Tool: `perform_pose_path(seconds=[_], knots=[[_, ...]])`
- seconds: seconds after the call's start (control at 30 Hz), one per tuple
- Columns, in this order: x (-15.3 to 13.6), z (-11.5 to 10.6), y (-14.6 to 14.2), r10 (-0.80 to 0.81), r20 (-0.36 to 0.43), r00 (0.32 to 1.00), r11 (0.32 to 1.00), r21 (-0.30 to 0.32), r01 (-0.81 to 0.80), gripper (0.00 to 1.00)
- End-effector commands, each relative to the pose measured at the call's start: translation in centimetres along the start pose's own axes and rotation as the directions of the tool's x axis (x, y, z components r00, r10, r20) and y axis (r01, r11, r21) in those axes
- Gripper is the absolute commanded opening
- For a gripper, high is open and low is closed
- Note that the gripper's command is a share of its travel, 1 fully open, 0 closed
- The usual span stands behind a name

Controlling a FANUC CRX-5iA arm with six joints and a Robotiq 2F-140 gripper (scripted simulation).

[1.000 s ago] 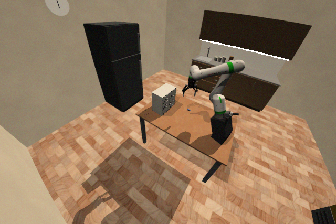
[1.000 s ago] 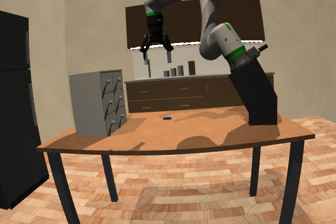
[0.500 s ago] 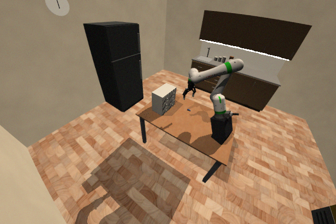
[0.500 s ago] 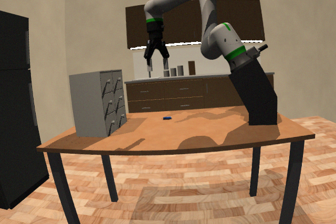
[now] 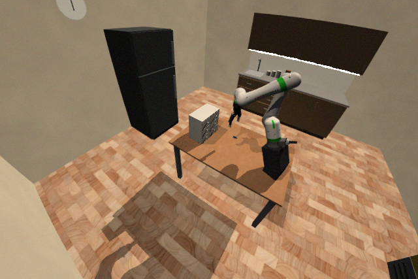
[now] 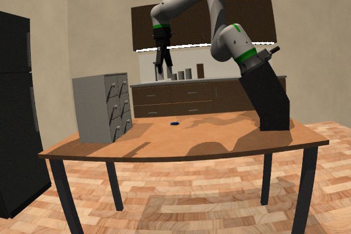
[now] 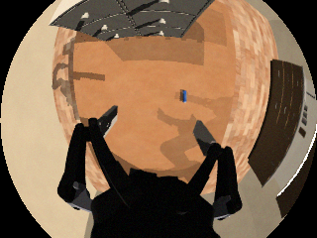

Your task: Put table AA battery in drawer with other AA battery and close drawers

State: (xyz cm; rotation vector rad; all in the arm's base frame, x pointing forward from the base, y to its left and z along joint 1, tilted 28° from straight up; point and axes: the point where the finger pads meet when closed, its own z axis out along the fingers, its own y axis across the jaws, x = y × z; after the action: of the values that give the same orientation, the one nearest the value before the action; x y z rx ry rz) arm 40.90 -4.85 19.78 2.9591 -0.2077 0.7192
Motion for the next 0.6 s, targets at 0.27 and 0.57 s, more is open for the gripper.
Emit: perform_pose_path(seconds=[0.27,0.57], knots=[[0.07,1.10,-0.02,-0.122,0.000,0.993,0.993,0.000,0.122,1.00],[0.07,1.25,-0.02,-0.138,0.000,0.990,0.990,0.000,0.138,1.00]])
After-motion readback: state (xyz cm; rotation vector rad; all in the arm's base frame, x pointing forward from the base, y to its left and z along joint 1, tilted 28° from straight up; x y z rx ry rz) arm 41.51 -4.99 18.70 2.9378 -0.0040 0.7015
